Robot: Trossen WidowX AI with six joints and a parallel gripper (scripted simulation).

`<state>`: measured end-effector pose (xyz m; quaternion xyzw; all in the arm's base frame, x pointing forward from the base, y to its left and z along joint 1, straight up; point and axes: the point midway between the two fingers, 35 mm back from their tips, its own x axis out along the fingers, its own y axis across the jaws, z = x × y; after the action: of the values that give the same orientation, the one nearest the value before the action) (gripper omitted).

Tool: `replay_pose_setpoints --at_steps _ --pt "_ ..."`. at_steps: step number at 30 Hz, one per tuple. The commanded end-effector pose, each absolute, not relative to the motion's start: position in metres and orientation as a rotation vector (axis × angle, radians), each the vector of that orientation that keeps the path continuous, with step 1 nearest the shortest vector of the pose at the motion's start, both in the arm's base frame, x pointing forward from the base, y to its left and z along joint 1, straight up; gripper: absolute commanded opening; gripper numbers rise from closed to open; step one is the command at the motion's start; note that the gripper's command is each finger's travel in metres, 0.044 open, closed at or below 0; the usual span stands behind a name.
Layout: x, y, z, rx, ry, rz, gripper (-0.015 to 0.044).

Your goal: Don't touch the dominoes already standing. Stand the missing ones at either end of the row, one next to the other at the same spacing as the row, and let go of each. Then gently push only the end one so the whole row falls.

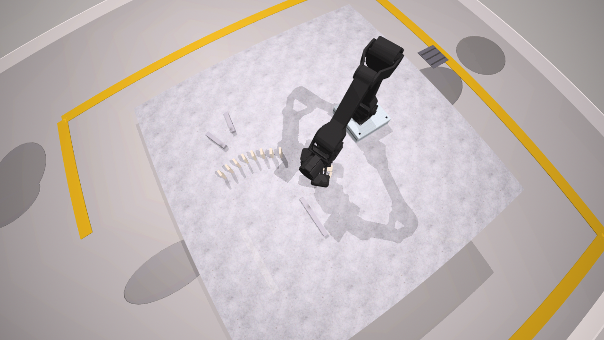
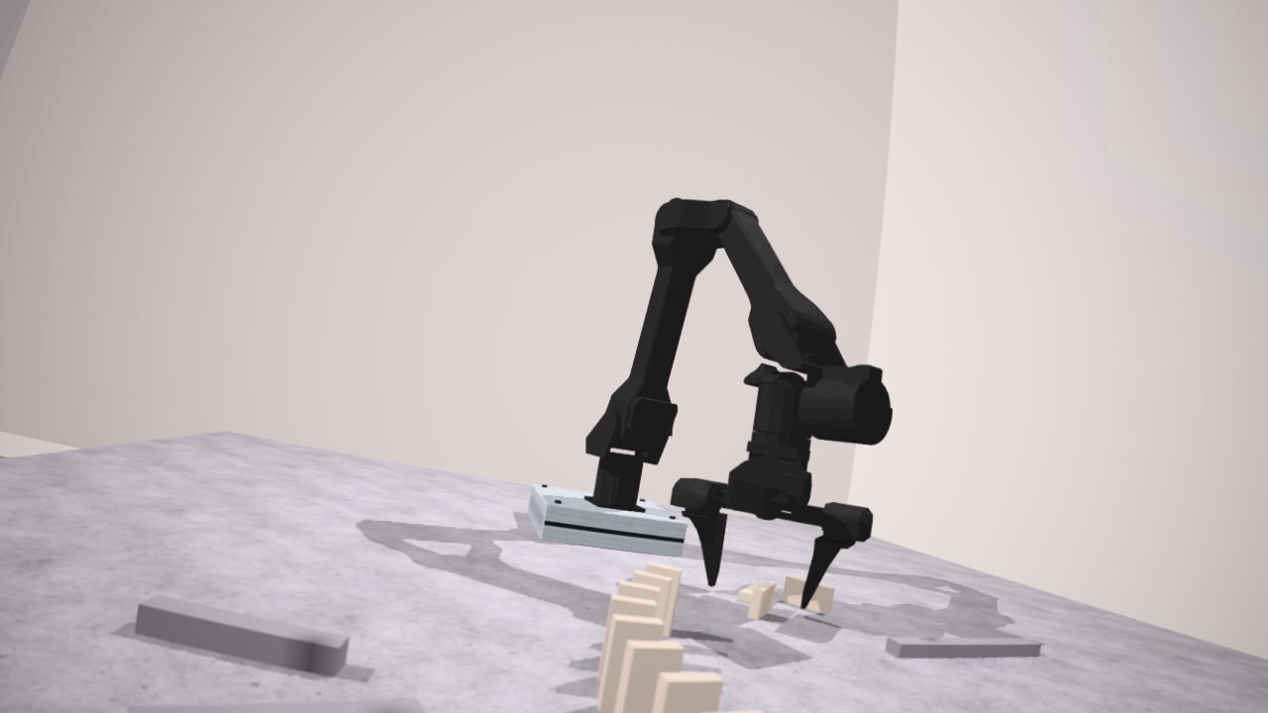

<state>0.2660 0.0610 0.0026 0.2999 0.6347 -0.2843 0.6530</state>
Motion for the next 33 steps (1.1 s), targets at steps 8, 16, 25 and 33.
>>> replay_pose_setpoints --at_steps 8,16,25,33 --pt "0.263 0.06 -0.003 0.67 1.449 -0.652 0.0335" --pt "0.263 0.06 -0.003 0.67 1.449 -0.652 0.0125" --pt "0.263 0.06 -0.003 0.67 1.449 -0.652 0.0107" --pt "0.271 0.059 0.053 0.653 1.455 -0.634 0.0107"
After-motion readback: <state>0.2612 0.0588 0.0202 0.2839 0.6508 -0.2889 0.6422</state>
